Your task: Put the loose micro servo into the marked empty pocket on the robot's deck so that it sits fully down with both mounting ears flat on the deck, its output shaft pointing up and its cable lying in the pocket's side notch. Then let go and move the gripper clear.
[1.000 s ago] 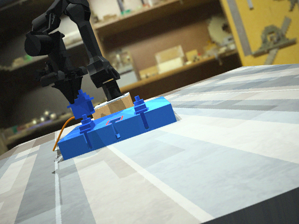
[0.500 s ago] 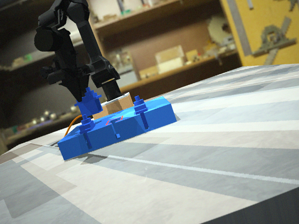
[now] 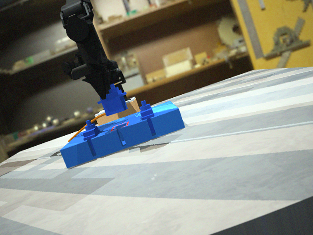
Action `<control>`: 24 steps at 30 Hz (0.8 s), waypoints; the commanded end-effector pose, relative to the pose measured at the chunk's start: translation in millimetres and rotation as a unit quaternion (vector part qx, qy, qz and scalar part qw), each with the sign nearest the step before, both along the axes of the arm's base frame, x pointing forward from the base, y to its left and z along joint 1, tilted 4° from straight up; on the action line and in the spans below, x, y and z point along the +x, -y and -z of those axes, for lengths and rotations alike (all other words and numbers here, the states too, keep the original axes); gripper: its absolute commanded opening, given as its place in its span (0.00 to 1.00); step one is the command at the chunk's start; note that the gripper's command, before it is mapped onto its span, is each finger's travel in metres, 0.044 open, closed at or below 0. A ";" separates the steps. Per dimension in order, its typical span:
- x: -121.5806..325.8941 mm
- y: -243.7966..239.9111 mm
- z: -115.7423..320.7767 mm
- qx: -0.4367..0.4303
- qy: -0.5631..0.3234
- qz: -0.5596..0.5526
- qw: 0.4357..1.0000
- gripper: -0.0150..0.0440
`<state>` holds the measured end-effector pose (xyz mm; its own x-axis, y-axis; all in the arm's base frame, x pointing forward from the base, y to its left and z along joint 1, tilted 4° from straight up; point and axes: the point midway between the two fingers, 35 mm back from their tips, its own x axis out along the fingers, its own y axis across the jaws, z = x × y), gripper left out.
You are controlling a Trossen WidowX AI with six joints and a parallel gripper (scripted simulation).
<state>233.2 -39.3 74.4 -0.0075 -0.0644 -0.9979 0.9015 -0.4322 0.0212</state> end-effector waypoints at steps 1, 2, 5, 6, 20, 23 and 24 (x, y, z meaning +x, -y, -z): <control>1.9 -18.2 0.2 0.003 0.002 0.001 1.000 0.25; 2.2 -20.3 0.3 0.003 0.002 0.001 1.000 0.25; 2.2 -20.9 0.3 0.003 0.001 -0.002 1.000 0.25; 2.2 -20.9 0.3 0.003 0.001 -0.008 1.000 0.25; 2.2 -20.9 0.3 0.005 -0.012 -0.229 0.973 0.25; 2.2 -20.9 0.3 0.005 -0.016 -0.279 0.960 0.25; 2.2 -20.9 0.3 0.005 -0.017 -0.296 0.955 0.25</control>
